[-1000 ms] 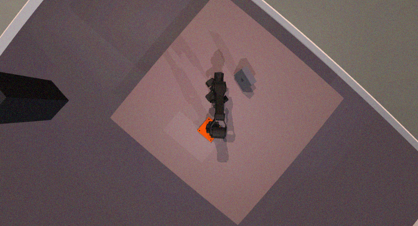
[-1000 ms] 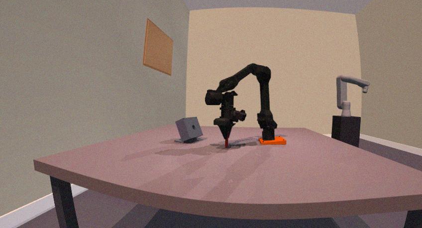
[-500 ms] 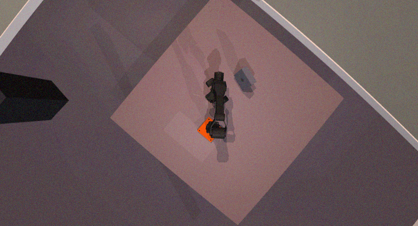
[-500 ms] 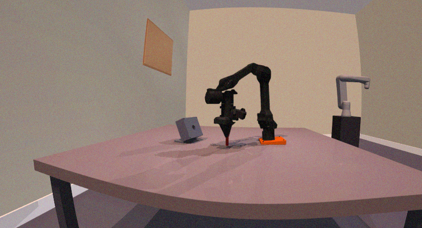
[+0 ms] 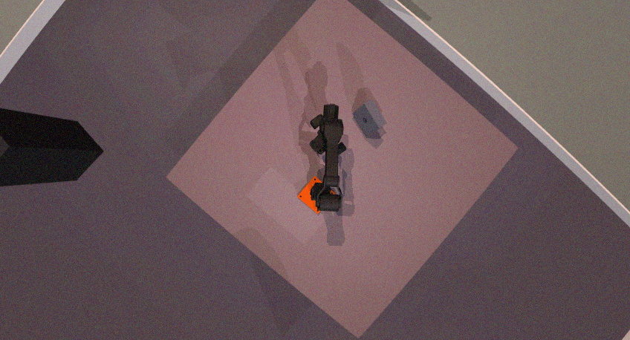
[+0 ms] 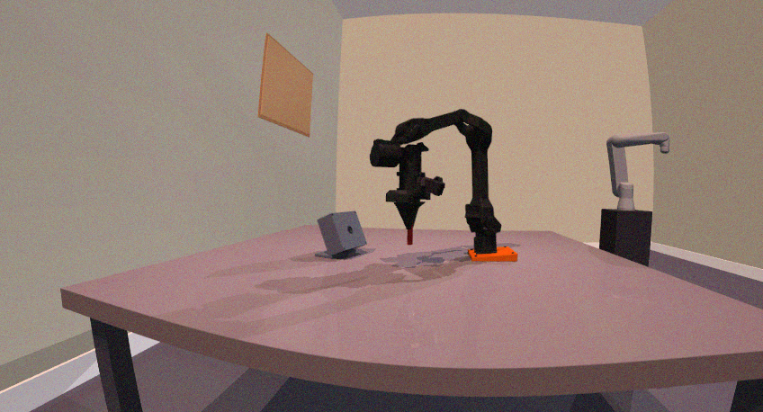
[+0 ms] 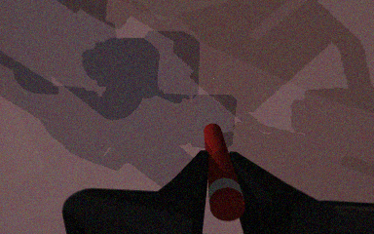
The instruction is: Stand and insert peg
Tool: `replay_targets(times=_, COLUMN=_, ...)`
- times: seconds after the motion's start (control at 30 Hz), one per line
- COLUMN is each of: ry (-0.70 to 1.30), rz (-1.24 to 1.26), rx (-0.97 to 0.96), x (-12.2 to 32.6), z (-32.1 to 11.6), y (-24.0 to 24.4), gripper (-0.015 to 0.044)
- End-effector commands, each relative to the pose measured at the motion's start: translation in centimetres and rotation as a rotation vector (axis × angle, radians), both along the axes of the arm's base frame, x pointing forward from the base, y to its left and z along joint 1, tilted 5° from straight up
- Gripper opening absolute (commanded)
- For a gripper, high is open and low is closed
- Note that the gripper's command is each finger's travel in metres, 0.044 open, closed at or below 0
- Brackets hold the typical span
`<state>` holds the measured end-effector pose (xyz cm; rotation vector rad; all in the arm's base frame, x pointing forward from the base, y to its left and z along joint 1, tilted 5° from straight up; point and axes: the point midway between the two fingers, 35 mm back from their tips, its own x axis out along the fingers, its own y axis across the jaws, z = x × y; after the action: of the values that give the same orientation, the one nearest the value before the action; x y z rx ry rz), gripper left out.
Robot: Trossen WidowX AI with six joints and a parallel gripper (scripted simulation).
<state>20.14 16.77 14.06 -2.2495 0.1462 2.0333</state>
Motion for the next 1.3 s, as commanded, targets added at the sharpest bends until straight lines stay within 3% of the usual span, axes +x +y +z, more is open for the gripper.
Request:
replay_targets(times=0.0, ry=-0.006, rz=-0.002, rx=0.011, x=-0.2, z=1.8, y=0.0, gripper=0.0000)
replay_targets(times=1.27, ry=-0.261, rz=0.051, rx=-0.046, x=2.0, z=0.8, y=-0.2, gripper=0.0000)
